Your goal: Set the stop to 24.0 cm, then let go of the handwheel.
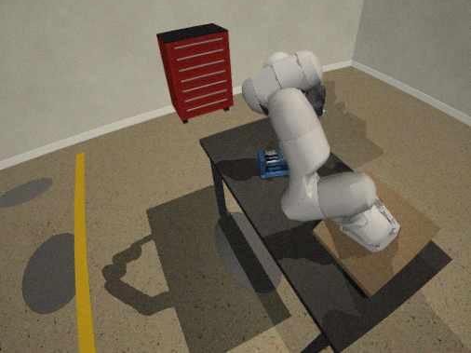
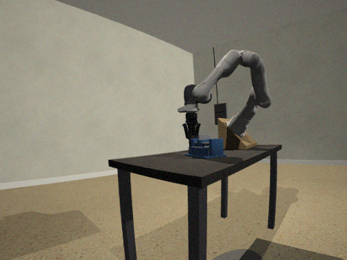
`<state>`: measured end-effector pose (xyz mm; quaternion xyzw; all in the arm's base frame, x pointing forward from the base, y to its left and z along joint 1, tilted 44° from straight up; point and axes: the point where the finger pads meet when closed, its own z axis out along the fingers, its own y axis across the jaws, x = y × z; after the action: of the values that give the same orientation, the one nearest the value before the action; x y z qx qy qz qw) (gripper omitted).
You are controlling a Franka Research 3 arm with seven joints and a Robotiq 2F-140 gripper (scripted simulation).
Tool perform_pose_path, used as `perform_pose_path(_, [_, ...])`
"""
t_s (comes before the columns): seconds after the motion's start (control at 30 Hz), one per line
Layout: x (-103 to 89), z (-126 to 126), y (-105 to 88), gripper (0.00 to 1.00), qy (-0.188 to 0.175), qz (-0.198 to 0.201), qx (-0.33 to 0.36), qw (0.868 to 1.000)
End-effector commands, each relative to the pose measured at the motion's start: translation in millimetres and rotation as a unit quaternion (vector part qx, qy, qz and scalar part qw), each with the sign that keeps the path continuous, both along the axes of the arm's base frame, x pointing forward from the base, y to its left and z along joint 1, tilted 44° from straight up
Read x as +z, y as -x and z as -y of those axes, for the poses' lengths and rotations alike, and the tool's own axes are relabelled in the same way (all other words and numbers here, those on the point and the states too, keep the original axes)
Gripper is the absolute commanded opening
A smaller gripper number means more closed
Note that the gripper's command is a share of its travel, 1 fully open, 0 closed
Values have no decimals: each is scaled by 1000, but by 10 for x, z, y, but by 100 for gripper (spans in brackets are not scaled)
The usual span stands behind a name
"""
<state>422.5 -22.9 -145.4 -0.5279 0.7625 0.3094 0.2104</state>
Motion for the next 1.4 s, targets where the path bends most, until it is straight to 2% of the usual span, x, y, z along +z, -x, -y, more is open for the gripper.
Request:
perform_pose_path(0.0, [16, -8, 69, 4, -1, 2, 2, 1000])
perform_pose_path(0.33, [91, 8, 178, 4, -1, 2, 2, 1000])
perform_pose_path(0.73, [280, 141, 273, 4, -1, 2, 2, 1000])
perform_pose_path(1.03, [410, 305, 198, 4, -1, 2, 2, 1000])
perform_pose_path(1.37, [436, 412, 41, 4, -1, 2, 2, 1000])
